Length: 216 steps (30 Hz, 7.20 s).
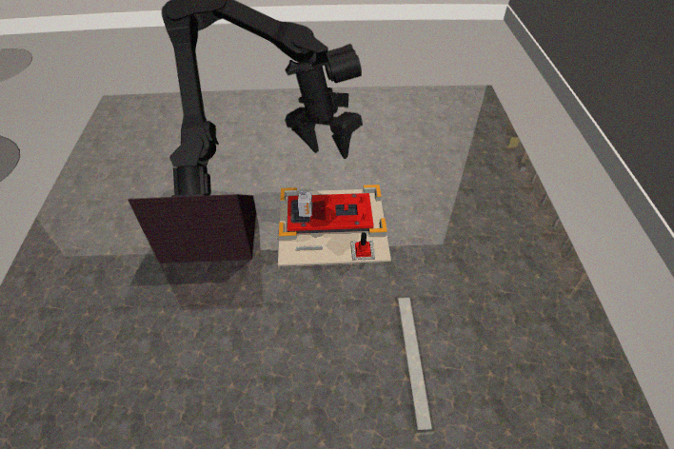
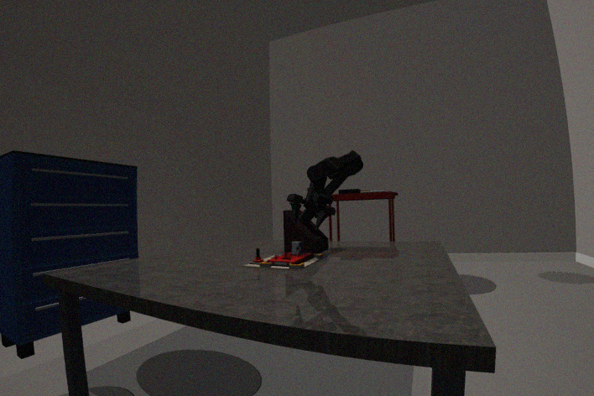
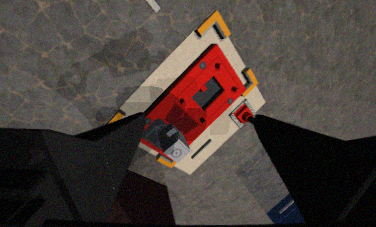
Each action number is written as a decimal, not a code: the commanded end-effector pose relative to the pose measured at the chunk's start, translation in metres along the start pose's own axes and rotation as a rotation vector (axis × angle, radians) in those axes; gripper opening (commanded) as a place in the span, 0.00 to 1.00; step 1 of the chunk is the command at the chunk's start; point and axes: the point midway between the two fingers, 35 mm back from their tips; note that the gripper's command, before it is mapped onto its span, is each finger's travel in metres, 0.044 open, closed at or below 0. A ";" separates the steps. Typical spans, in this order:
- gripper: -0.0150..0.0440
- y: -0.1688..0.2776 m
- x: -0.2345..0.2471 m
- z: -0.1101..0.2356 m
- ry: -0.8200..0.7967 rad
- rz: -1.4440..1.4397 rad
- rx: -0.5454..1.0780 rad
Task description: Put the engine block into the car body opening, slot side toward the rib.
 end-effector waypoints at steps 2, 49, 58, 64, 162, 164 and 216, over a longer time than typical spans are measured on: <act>1.00 0.022 -0.003 -0.005 -0.060 -0.152 0.030; 1.00 0.091 0.013 -0.055 -0.323 -0.899 0.100; 1.00 0.090 0.016 -0.070 -0.321 -0.899 0.101; 1.00 0.089 0.019 -0.079 -0.321 -0.899 0.101; 0.25 0.101 -0.019 0.013 -0.317 -0.976 0.115; 0.25 0.101 -0.019 0.010 -0.315 -1.026 0.124; 0.25 0.100 -0.012 -0.011 -0.189 -2.487 0.383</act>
Point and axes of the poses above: the point midway between the two fingers, 35 mm back from their tips, its own z axis back along the fingers, its own x axis across the jaws, y = z × x, and after that the axes turned 3 degrees about z, right-handed
